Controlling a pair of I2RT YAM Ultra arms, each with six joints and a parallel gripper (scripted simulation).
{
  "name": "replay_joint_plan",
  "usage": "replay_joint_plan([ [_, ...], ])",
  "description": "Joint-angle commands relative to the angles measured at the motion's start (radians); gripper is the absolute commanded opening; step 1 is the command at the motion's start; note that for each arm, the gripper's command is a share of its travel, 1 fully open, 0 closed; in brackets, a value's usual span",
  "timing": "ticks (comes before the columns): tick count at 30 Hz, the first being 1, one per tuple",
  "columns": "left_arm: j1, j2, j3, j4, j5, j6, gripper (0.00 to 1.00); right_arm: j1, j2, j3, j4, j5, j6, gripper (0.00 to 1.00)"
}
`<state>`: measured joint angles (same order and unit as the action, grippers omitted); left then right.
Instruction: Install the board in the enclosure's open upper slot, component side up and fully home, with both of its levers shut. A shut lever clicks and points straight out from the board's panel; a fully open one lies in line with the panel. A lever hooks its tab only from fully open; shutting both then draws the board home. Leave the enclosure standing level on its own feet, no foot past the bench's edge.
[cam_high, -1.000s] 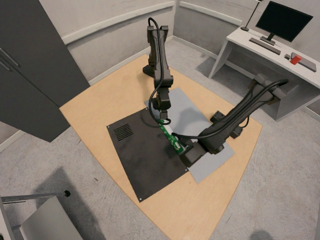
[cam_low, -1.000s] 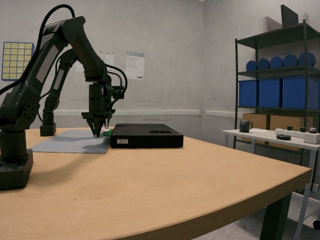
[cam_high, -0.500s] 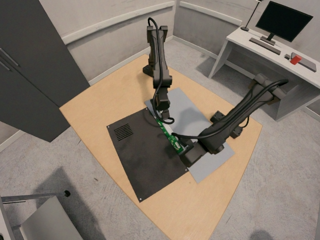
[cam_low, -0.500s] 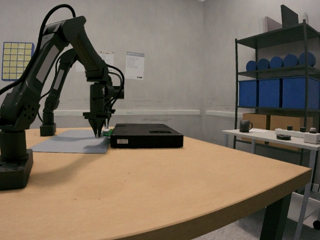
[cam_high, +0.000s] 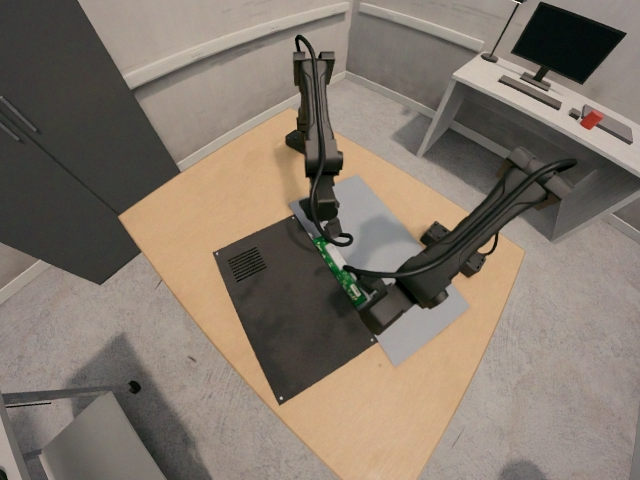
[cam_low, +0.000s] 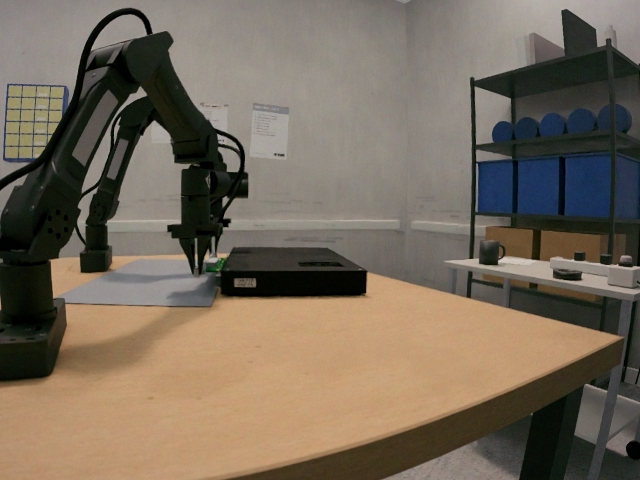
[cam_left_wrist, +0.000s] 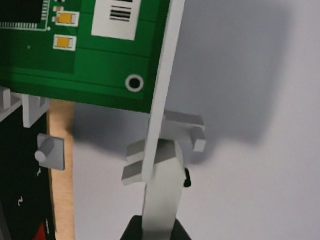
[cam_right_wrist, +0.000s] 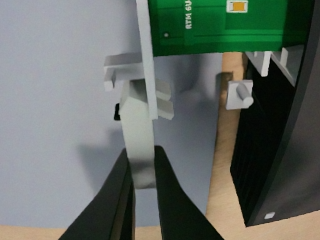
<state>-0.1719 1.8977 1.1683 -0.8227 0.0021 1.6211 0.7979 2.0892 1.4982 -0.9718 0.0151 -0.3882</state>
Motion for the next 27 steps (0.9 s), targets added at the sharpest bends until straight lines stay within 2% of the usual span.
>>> replay_joint_plan([
  [1, 0.005, -0.006, -0.002, 0.001, 0.0, -0.001, 0.03, -0.012, -0.005, 0.003, 0.001, -0.001, -0.012, 0.04],
  [4, 0.005, -0.005, -0.012, -0.018, -0.001, -0.005, 0.03, -0.013, -0.003, 0.003, -0.016, -0.009, -0.019, 0.04],
  [15, -0.006, 0.1, 0.152, -0.07, -0.001, -0.008, 0.03, -0.08, 0.05, 0.091, -0.05, -0.014, -0.079, 0.04],
  [27, -0.006, 0.111, 0.168, -0.076, -0.001, -0.007, 0.03, -0.089, 0.064, 0.117, -0.067, -0.015, -0.069, 0.04],
])
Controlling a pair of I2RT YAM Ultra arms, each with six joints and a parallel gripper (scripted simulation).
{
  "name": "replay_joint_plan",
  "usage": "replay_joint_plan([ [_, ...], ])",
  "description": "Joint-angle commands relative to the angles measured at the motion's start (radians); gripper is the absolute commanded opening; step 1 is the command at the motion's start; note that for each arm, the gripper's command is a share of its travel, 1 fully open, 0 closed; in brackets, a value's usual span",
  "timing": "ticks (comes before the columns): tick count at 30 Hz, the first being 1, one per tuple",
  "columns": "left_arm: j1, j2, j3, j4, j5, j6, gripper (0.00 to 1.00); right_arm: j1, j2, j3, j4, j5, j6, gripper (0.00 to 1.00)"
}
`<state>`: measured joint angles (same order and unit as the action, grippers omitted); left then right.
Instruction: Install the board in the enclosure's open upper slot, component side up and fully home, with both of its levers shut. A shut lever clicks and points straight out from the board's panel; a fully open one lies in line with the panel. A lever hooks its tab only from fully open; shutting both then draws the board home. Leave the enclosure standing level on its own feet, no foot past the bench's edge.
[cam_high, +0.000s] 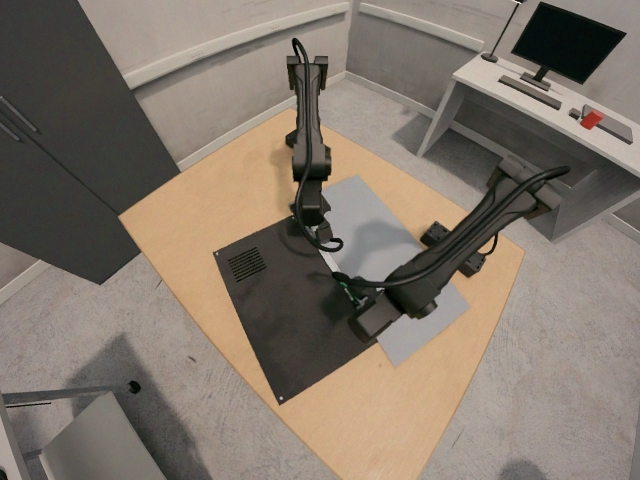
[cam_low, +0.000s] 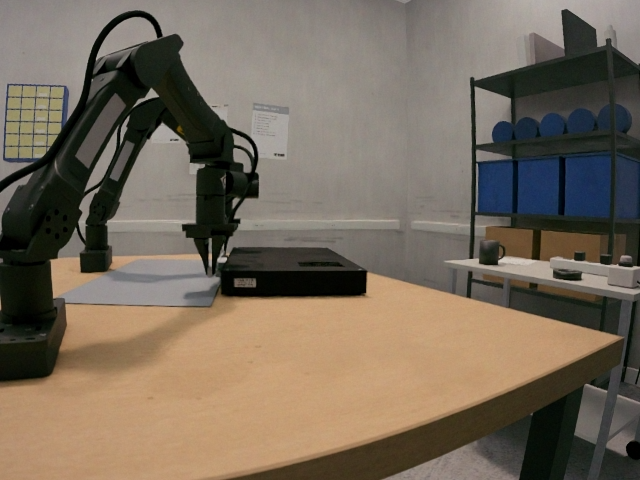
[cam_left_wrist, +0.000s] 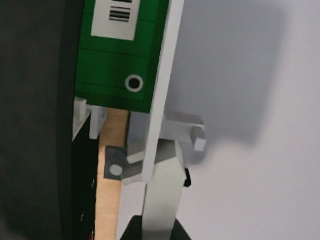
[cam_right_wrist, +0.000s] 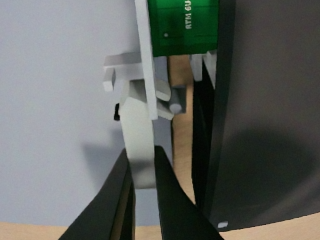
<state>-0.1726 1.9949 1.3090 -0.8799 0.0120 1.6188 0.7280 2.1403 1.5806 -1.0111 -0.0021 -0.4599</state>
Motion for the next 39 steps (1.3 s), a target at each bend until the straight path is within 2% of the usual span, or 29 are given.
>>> replay_joint_plan([
  [1, -0.005, 0.014, 0.028, -0.019, -0.011, -0.005, 0.03, -0.019, 0.014, 0.035, -0.028, 0.002, 0.003, 0.04],
  [8, -0.009, 0.029, 0.053, -0.034, -0.027, -0.005, 0.03, -0.019, 0.014, 0.036, -0.029, 0.002, 0.003, 0.04],
  [39, -0.014, 0.014, 0.036, -0.019, -0.033, -0.117, 0.03, -0.006, 0.004, 0.037, -0.032, 0.012, 0.121, 0.04],
])
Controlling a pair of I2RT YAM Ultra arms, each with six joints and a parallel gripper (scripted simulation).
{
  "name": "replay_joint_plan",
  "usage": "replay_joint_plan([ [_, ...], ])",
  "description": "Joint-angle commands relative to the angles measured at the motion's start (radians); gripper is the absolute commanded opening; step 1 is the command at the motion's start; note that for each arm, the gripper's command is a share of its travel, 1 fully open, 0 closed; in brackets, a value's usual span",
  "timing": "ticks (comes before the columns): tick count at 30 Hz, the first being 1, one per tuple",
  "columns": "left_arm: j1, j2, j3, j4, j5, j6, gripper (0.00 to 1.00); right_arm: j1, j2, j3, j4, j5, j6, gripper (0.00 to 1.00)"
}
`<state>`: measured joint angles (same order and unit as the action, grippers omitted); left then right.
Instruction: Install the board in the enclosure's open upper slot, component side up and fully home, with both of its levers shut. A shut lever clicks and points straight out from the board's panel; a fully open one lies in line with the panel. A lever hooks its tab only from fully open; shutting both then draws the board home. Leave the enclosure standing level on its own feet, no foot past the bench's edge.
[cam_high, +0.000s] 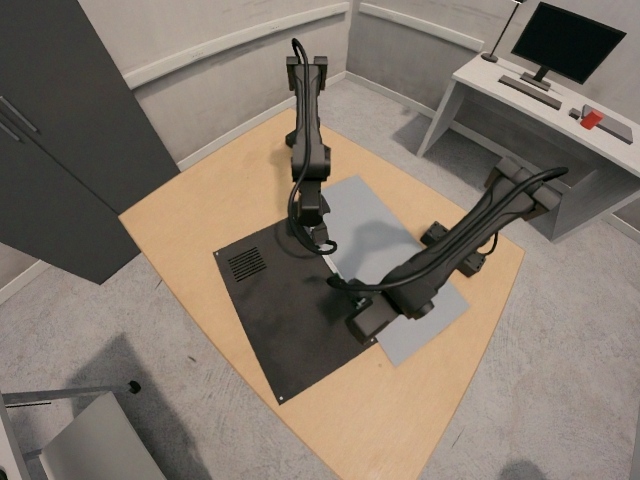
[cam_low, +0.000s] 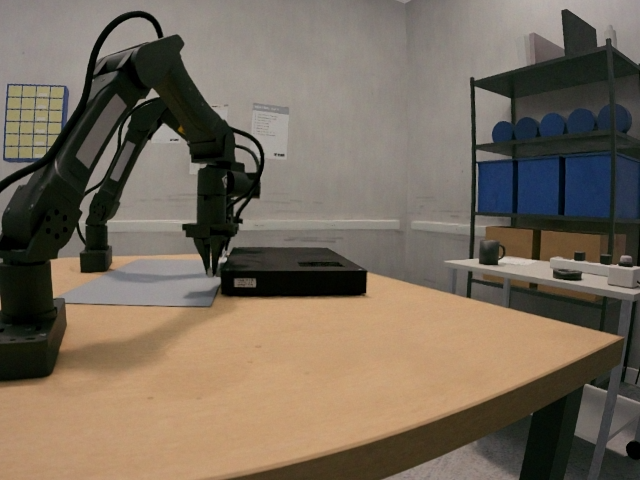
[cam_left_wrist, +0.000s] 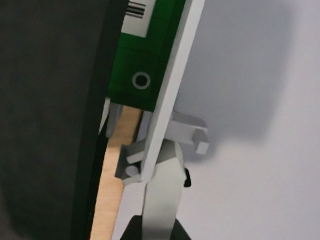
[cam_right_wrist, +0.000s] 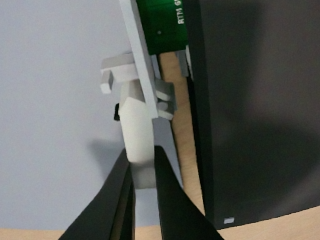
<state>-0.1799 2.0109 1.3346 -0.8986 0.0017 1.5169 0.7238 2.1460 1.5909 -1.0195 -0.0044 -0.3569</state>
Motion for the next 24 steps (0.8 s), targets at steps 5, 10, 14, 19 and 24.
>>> replay_joint_plan([
  [5, -0.006, -0.002, 0.011, 0.0, -0.023, -0.015, 0.03, -0.002, -0.002, 0.026, -0.024, 0.015, 0.019, 0.04],
  [10, -0.009, -0.018, 0.003, 0.017, -0.024, -0.069, 0.03, 0.008, -0.004, 0.014, -0.024, 0.017, 0.075, 0.04],
  [14, -0.009, -0.018, 0.003, 0.017, -0.025, -0.07, 0.03, 0.006, -0.003, 0.015, -0.025, 0.018, 0.075, 0.04],
  [19, -0.009, -0.018, 0.003, 0.017, -0.025, -0.07, 0.03, 0.005, -0.003, 0.015, -0.025, 0.018, 0.075, 0.04],
  [24, -0.008, -0.018, -0.002, 0.018, -0.025, -0.105, 0.03, 0.007, -0.004, 0.013, -0.024, 0.018, 0.111, 0.04],
])
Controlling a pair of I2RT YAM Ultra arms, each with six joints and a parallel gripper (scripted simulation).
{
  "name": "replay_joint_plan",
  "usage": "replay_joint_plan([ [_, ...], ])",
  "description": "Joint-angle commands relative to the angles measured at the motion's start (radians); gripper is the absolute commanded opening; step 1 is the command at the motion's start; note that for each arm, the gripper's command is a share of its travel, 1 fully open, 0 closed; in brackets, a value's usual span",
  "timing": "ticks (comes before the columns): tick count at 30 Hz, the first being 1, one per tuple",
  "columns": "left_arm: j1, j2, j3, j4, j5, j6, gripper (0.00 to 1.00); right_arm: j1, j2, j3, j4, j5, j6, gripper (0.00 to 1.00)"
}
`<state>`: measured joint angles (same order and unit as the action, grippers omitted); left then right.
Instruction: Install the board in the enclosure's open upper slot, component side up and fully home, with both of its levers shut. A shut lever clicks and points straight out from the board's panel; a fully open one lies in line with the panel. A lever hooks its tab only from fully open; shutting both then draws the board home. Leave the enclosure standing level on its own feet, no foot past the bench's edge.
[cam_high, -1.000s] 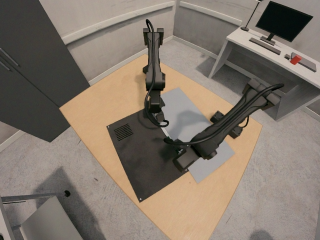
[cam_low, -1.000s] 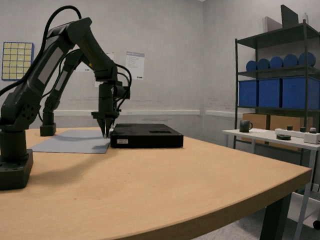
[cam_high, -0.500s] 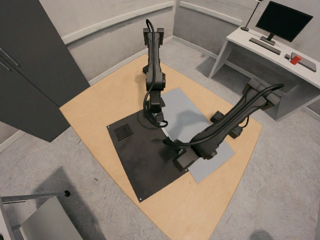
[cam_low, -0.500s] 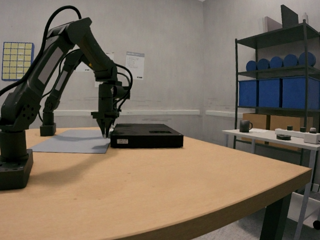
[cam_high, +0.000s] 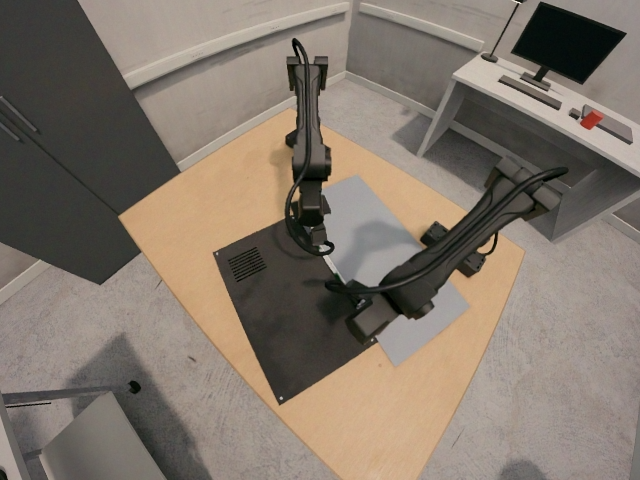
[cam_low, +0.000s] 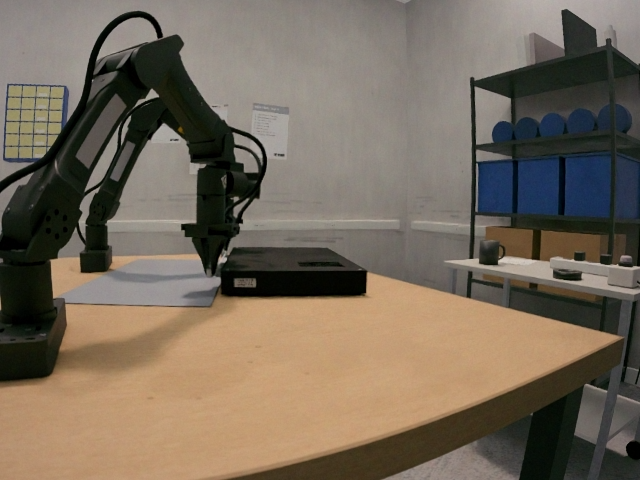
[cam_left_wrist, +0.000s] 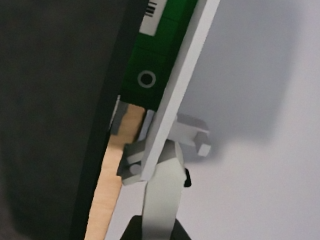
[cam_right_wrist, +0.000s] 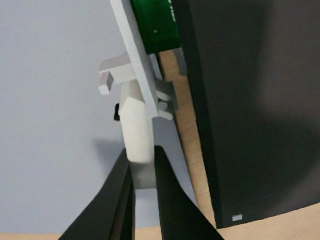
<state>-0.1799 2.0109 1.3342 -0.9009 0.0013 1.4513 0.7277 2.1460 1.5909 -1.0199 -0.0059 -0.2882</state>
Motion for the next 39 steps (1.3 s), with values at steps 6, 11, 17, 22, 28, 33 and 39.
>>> replay_joint_plan([
  [6, -0.011, -0.03, -0.026, 0.026, -0.024, -0.159, 0.03, 0.016, -0.006, 0.011, -0.01, 0.02, 0.166, 0.04],
  [11, -0.013, -0.032, -0.029, 0.028, -0.026, -0.166, 0.03, 0.015, -0.005, 0.013, -0.011, 0.021, 0.172, 0.04],
  [17, -0.014, -0.032, -0.029, 0.028, -0.027, -0.167, 0.03, 0.015, -0.005, 0.013, -0.012, 0.021, 0.173, 0.04],
  [22, -0.013, -0.033, -0.029, 0.028, -0.027, -0.175, 0.03, 0.015, -0.005, 0.013, -0.012, 0.021, 0.181, 0.04],
  [28, -0.015, -0.041, -0.041, 0.032, -0.024, -0.299, 0.03, 0.023, -0.007, 0.01, -0.023, 0.021, 0.31, 0.04],
  [33, -0.02, -0.049, -0.053, 0.035, -0.015, -0.382, 0.03, 0.031, 0.004, 0.023, -0.01, 0.02, 0.396, 0.04],
  [39, -0.023, -0.055, -0.061, 0.039, -0.016, -0.441, 0.03, 0.035, 0.005, 0.026, -0.024, 0.022, 0.455, 0.04],
])
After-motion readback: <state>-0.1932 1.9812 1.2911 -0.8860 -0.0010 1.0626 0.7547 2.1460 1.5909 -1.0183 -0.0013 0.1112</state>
